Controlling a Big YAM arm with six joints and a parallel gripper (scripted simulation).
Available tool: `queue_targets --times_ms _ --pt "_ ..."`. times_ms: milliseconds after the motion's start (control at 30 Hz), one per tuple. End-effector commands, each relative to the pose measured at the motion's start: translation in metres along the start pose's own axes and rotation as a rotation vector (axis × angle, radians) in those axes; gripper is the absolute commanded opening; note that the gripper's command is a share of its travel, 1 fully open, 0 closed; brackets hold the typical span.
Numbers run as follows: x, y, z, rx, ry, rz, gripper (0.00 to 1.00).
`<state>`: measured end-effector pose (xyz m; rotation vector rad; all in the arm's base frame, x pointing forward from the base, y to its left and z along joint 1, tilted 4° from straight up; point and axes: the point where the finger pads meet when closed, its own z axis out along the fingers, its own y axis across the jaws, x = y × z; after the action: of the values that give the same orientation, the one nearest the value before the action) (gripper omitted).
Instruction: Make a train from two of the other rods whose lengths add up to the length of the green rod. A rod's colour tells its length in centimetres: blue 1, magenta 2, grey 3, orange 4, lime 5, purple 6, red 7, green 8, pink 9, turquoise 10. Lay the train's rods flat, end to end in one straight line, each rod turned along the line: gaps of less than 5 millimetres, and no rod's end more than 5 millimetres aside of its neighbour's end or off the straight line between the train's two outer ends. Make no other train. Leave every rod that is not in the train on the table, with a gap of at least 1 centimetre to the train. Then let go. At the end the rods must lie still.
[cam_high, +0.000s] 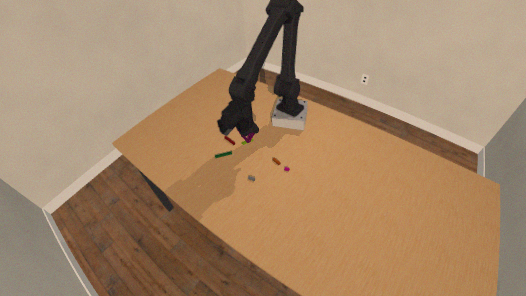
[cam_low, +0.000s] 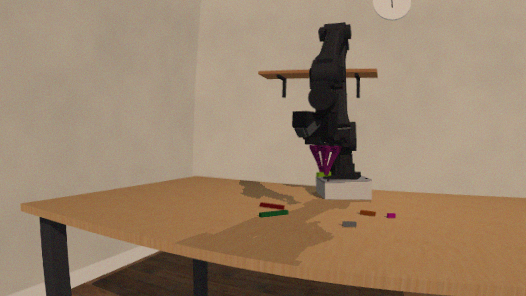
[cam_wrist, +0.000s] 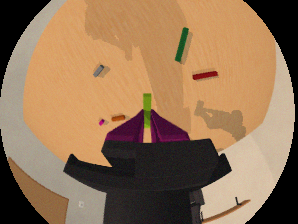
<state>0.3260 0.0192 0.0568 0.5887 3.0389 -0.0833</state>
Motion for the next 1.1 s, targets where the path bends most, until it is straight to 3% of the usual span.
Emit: queue_targets --times_ms 0,67,167,300,400,433,533,567,733,767,1067 --pt "-0.025 0.021 -0.016 -0.022 -0.036 0.072 0.03" --pt "-0.033 0.03 -0.016 -0.02 -0.031 0.179 0.03" --pt "-0.034 0.03 -0.016 -0.022 -0.036 0.179 0.03" --pt "-0.045 0.042 -0.017 -0.021 -0.03 0.322 0.03" --pt "-0.039 0.039 -0.012 -0.012 -0.019 0.321 0.03" --pt "-0.051 0.049 -0.017 -0.022 -0.029 0.401 0.03" --pt "-0.052 0.049 -0.017 -0.025 -0.032 0.401 0.03" --pt "-0.058 0.056 -0.017 -0.023 -0.028 0.481 0.03" --pt "-0.058 0.057 -0.017 -0.025 -0.03 0.481 0.03" --pt "-0.064 0.064 -0.017 -0.024 -0.027 0.56 0.03" --pt "-0.079 0.083 -0.015 -0.027 -0.024 0.762 0.03"
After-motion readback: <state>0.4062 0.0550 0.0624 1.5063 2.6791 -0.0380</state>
